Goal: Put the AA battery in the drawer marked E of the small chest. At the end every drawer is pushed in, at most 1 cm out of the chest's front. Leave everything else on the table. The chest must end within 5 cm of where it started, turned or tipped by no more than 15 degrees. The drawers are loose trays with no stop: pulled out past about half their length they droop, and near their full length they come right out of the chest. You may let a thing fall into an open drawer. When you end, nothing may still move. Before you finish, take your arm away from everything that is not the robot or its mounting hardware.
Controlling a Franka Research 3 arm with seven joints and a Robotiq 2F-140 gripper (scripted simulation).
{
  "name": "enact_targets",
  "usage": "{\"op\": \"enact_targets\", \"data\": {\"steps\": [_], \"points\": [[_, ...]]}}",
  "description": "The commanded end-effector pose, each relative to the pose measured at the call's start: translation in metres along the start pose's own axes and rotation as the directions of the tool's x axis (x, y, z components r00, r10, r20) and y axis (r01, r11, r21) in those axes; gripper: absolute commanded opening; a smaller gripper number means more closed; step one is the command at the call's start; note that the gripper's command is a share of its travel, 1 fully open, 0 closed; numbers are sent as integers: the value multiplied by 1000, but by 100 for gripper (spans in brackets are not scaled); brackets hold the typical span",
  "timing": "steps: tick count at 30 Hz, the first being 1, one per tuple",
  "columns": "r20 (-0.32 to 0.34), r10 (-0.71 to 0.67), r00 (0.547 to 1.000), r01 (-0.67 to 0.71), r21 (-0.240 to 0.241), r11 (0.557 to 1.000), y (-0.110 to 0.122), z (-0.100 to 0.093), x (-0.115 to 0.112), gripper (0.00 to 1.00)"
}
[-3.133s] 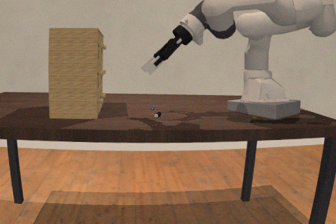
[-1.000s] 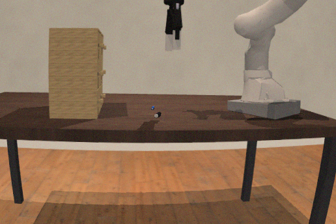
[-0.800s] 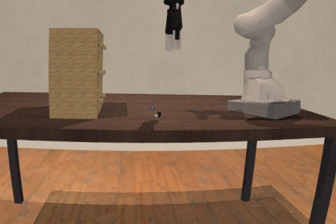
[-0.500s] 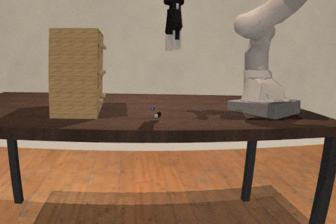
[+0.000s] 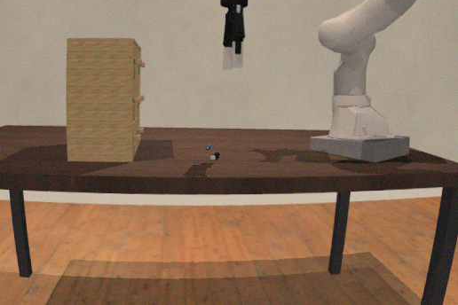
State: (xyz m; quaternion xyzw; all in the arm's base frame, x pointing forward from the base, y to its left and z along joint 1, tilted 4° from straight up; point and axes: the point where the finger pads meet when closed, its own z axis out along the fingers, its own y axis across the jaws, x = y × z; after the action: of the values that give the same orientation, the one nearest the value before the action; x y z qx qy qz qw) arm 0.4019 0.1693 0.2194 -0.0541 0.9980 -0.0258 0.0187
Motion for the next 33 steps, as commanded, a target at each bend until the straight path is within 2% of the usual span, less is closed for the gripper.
{"op": "enact_targets", "data": {"steps": [1, 3, 12, 17, 24, 33], "points": [[1, -13, 1000, 13, 3, 1000, -21, -1, -12, 100], [1, -13, 1000, 13, 3, 1000, -21, -1, -12, 100], [1, -9, 1000, 9, 6, 1000, -106, -3, -63, 100], [1, -8, 1000, 8, 7, 1000, -139, -3, -82, 100], [1, -8, 1000, 8, 7, 1000, -150, -4, -89, 100], [11, -8, 1000, 8, 7, 1000, -150, -3, -90, 100]]}}
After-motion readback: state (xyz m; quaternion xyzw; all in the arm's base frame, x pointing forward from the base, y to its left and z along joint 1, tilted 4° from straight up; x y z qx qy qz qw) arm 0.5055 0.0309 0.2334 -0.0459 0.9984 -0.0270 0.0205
